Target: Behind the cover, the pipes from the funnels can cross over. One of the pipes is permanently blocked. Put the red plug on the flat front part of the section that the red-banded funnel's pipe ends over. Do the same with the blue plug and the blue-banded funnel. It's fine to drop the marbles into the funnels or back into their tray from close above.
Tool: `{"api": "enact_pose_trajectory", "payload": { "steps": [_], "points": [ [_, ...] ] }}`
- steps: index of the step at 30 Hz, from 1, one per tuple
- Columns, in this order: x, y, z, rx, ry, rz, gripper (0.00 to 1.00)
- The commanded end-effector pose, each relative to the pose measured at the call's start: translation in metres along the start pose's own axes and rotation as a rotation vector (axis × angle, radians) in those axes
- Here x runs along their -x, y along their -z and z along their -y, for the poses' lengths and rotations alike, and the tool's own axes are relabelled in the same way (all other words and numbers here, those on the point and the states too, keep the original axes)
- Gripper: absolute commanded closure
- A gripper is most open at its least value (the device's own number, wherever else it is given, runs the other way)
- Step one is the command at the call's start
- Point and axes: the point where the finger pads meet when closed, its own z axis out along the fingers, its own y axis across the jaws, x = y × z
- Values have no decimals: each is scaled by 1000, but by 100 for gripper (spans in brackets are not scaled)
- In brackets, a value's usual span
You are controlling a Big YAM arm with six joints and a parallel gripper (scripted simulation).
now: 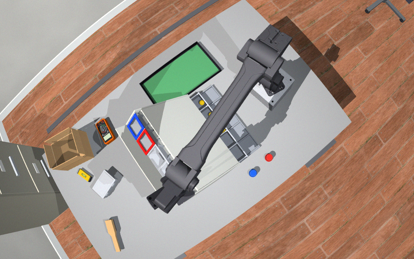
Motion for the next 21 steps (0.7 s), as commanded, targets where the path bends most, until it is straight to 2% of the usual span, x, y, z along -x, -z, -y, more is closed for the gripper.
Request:
{"api": "enact_pose_trajectory", "payload": {
  "steps": [1, 8, 21],
  "points": [
    [9, -4, 1, 4, -1, 26, 100],
    [-5, -20, 1, 3, 0, 18, 100],
    [-7, -26, 2, 8, -3, 55, 100]
  ]
}}
